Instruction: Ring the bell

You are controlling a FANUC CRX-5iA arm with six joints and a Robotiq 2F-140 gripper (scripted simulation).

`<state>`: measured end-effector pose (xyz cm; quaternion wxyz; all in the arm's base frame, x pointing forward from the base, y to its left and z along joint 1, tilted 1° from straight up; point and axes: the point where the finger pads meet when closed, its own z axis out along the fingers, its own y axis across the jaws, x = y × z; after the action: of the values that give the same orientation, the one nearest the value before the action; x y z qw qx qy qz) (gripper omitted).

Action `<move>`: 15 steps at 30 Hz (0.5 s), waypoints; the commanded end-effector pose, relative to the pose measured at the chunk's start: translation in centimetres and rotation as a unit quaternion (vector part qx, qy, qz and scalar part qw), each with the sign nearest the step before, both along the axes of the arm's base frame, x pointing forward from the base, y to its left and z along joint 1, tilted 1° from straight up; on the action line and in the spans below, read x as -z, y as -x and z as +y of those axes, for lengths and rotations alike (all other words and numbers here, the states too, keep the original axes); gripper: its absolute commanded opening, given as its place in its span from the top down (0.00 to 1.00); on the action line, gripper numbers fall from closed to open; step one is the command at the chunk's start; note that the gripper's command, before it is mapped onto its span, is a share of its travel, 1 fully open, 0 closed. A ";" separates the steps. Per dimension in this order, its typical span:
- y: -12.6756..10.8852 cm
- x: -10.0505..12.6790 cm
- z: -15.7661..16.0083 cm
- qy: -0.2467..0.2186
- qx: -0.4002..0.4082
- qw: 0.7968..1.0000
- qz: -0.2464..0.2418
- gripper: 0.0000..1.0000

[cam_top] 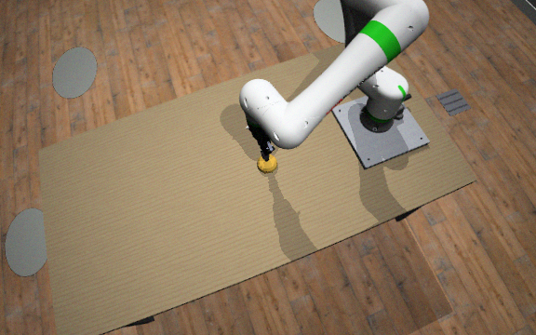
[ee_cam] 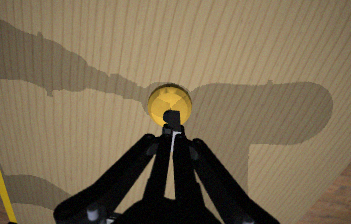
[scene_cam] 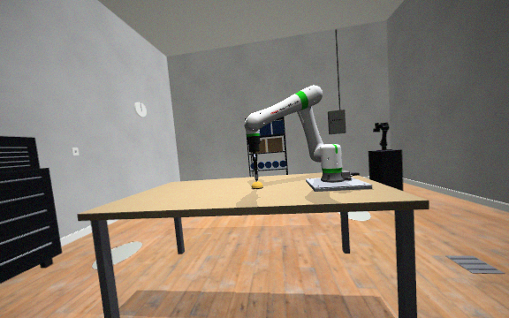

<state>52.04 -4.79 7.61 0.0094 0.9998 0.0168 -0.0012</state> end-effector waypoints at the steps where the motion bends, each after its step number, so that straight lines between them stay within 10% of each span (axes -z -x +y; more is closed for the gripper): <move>1: 0.0 0.0 0.0 0.000 0.000 1.000 0.000 1.00; 15: 0.0 0.3 0.0 0.000 0.000 1.000 0.000 1.00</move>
<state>52.07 -4.80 7.34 0.0096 0.9998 0.0169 -0.0008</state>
